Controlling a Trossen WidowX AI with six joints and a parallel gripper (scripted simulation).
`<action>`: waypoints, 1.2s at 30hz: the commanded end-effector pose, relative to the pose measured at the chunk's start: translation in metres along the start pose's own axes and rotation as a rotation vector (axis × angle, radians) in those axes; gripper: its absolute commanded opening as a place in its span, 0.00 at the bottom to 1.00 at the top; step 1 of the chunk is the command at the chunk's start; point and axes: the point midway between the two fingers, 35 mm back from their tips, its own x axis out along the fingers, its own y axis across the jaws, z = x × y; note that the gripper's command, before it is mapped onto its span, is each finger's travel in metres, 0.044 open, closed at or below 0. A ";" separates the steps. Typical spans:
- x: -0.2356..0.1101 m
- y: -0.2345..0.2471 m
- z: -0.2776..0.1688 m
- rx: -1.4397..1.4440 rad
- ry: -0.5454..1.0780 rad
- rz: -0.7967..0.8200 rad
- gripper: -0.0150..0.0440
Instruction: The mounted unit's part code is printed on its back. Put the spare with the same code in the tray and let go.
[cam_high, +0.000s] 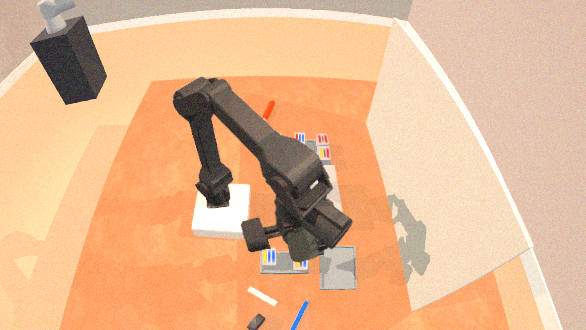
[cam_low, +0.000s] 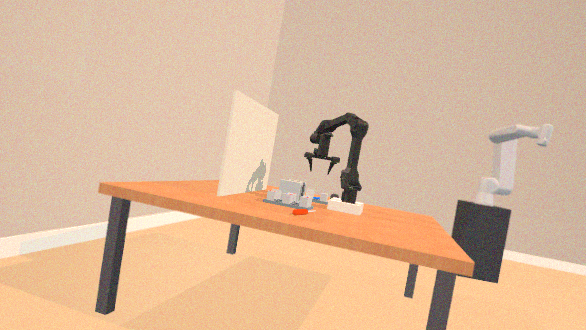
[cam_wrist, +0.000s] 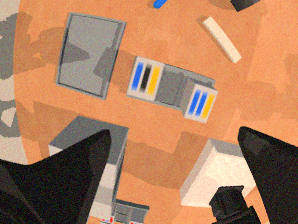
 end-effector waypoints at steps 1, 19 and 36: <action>0.015 -0.045 -0.005 0.275 -0.004 -0.004 1.00; 0.057 -0.045 -0.012 0.290 -0.003 -0.004 0.76; 0.074 -0.044 -0.010 0.290 -0.003 -0.004 0.76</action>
